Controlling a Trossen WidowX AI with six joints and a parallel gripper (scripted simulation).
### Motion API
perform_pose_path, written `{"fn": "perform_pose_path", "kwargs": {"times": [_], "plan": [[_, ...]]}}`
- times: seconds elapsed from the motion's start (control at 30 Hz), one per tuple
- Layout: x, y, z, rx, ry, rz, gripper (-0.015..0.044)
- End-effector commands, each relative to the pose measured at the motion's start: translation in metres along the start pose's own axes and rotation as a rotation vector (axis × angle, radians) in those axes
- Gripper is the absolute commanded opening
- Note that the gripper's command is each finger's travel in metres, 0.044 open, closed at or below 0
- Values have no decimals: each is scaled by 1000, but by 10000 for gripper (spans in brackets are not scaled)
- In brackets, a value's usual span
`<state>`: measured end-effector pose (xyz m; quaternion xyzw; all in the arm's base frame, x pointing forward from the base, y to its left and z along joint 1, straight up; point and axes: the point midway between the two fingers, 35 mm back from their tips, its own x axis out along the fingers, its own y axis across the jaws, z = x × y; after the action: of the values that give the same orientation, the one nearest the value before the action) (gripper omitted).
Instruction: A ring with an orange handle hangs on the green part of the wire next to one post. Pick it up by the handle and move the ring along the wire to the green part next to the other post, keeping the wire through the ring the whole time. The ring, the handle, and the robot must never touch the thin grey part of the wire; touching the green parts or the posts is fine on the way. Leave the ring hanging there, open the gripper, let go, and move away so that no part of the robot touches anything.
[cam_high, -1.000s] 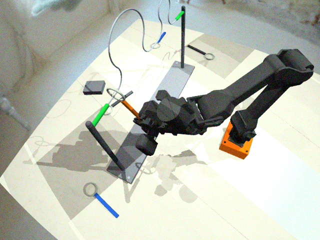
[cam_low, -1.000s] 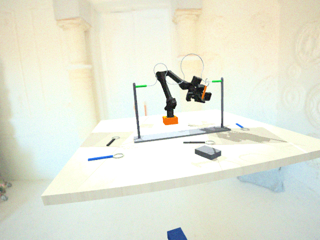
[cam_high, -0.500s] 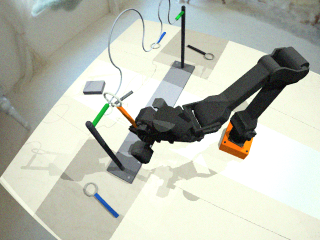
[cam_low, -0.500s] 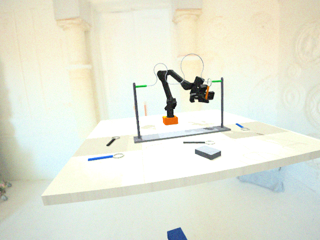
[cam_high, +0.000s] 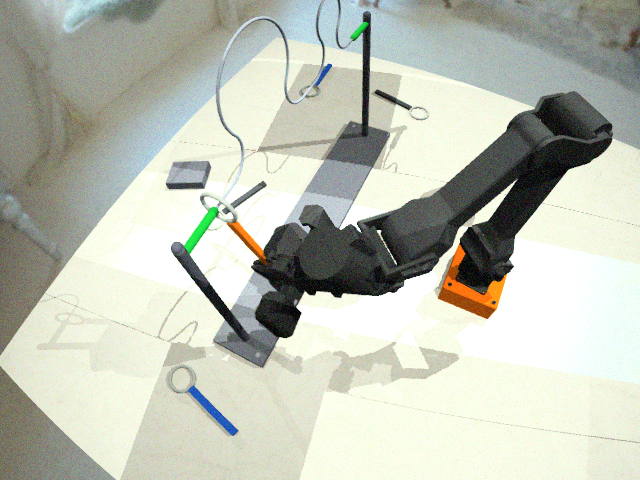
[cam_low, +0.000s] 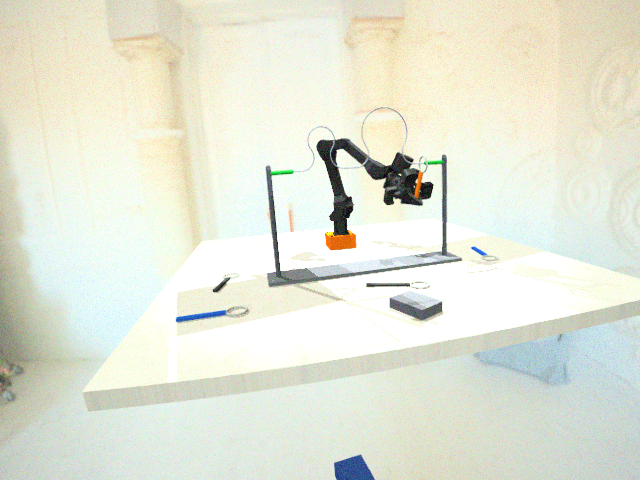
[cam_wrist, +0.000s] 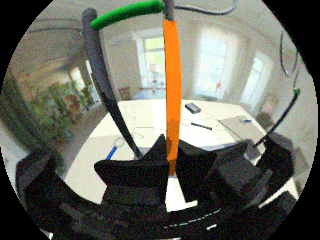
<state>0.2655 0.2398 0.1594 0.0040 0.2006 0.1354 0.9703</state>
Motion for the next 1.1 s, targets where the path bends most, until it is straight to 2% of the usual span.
{"fn": "perform_pose_path", "kwargs": {"times": [0.0,1.07], "plan": [[1,5,3,9,-7,0,-150],[10,22,-12,10,-8,0,-150]]}}
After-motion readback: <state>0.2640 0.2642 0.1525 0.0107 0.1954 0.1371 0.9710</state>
